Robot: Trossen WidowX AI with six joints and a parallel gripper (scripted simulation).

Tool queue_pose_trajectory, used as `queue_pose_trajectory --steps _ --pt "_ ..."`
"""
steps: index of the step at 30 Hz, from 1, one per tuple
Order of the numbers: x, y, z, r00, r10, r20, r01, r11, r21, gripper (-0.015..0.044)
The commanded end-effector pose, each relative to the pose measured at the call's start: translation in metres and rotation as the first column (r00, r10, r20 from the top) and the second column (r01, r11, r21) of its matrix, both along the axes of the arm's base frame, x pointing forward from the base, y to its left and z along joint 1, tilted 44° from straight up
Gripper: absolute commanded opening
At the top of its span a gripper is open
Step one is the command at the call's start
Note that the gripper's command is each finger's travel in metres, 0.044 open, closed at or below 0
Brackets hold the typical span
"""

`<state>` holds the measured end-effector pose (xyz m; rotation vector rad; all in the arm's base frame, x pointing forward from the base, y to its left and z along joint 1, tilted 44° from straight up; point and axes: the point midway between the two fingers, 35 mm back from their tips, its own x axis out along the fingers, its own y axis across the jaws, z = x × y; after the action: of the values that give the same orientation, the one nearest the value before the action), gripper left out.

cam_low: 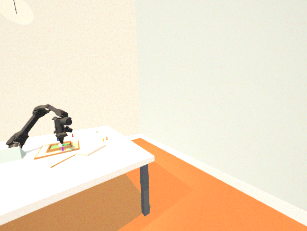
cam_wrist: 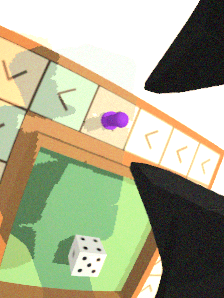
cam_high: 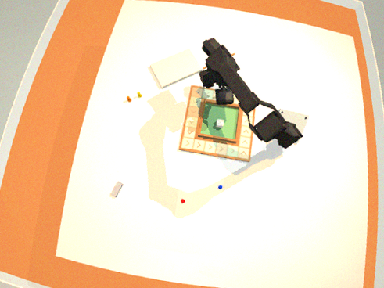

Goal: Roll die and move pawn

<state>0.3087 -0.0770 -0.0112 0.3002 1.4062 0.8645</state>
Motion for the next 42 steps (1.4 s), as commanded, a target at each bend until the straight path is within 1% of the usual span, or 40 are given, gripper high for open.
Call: queue_pose_trajectory --steps 1,6,9,40,42 --pt "0.002 -0.004 -0.002 0.997 0.043 0.058 -0.044 0.999 0.005 0.02" --pt "0.002 -0.003 -0.003 0.997 0.043 0.058 -0.044 0.999 0.005 0.02" --pt "0.002 0.006 -0.012 0.997 0.043 0.058 -0.044 0.999 0.006 0.02" --pt "-0.001 0.035 -0.043 0.997 0.043 0.058 -0.044 0.999 0.007 0.02" --pt "-0.001 0.035 -0.043 0.997 0.043 0.058 -0.044 0.999 0.007 0.0147"
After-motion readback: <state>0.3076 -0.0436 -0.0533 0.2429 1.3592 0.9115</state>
